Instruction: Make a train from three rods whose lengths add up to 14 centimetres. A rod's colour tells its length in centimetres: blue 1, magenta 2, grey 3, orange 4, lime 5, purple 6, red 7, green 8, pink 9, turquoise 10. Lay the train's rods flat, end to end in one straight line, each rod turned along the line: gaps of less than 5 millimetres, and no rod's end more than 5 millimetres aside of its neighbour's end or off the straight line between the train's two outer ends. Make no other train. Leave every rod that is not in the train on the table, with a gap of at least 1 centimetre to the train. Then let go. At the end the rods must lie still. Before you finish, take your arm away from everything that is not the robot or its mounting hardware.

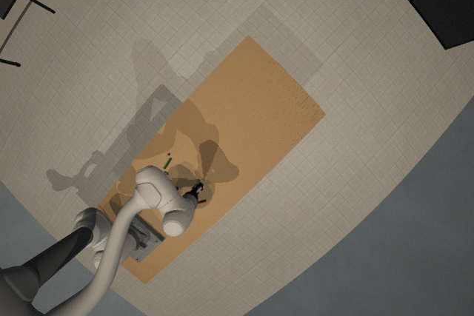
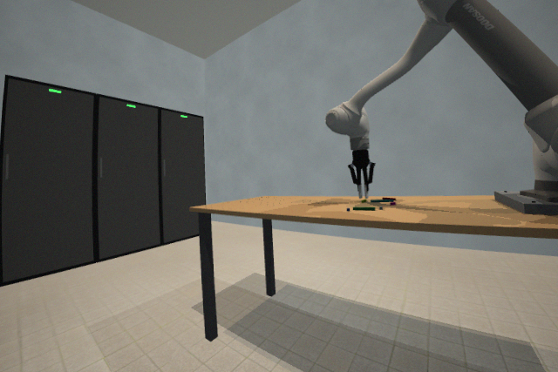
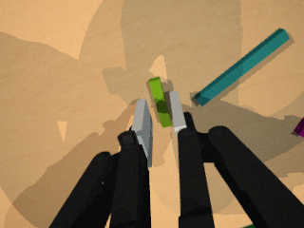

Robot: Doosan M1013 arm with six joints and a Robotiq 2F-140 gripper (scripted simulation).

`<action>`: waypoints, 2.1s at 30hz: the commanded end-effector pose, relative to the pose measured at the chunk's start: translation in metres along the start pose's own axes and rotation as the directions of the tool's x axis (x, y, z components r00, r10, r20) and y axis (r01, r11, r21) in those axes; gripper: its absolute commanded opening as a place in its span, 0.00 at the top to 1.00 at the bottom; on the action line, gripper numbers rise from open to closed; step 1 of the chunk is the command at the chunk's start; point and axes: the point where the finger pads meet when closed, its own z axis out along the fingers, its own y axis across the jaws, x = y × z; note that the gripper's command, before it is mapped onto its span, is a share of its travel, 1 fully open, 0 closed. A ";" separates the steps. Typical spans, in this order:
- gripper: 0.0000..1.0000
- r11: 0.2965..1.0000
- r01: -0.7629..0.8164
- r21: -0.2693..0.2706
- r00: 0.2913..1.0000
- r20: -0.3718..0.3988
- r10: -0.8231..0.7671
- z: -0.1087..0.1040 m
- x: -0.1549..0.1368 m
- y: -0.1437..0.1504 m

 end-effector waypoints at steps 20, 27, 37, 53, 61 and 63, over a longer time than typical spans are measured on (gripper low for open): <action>0.85 1.000 0.000 0.000 1.000 0.000 0.000 0.000 0.000 0.000; 0.85 1.000 0.000 0.000 1.000 0.000 0.000 0.001 0.000 0.000; 0.85 1.000 0.000 0.000 1.000 0.000 0.000 0.009 0.000 0.000; 0.85 1.000 0.000 0.000 1.000 0.000 0.000 0.017 0.000 0.000; 0.85 1.000 0.000 0.000 1.000 0.000 0.000 0.017 0.000 0.000; 0.85 1.000 0.000 0.000 1.000 0.000 0.000 0.017 0.000 0.000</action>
